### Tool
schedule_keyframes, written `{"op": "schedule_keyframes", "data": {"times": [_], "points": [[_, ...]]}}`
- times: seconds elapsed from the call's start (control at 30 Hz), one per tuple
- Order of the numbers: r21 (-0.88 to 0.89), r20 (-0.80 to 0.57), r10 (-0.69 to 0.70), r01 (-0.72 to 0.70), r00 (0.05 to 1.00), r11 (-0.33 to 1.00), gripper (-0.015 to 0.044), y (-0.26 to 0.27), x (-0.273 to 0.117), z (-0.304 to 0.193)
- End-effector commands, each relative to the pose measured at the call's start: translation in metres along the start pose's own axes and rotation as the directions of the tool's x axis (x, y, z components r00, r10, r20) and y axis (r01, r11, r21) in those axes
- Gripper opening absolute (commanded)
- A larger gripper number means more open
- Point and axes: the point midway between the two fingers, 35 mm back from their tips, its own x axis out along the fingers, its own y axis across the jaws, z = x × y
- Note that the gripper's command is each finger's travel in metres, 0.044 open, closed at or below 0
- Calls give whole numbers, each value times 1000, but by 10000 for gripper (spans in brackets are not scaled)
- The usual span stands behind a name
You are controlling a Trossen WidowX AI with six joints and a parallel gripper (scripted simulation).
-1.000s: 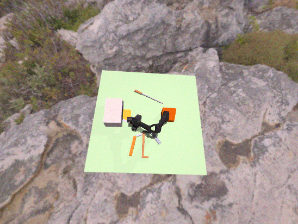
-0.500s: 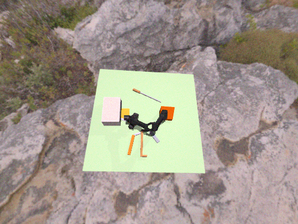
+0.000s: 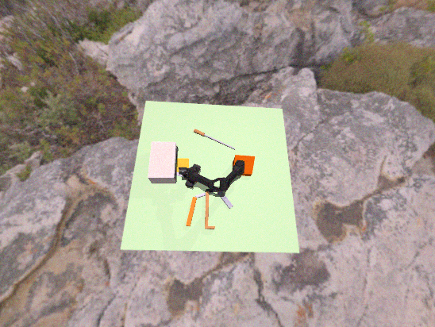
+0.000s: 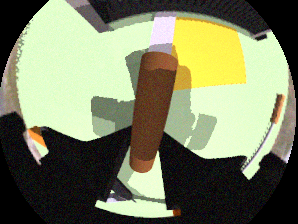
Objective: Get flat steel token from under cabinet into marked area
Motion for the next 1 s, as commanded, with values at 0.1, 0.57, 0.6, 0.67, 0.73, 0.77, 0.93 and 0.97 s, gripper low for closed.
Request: {"op": "schedule_keyframes", "data": {"times": [0.1, 0.57, 0.6, 0.67, 0.73, 0.77, 0.93, 0.97], "points": [[-6, 1, 3, -3, 1000, 1000, 0, 1, 0, 9], [-7, 2, 3, -3, 1000, 1000, 0, 2, 0, 23], [-7, 2, 3, -3, 1000, 1000, 0, 2, 0, 24], [-7, 2, 3, -3, 1000, 1000, 0, 2, 0, 26], [-7, 2, 3, -3, 1000, 1000, 0, 2, 0, 27], [-7, 2, 3, -3, 1000, 1000, 0, 2, 0, 28], [-7, 2, 3, -3, 1000, 1000, 0, 2, 0, 33], [-7, 2, 3, -3, 1000, 1000, 0, 2, 0, 34]]}}
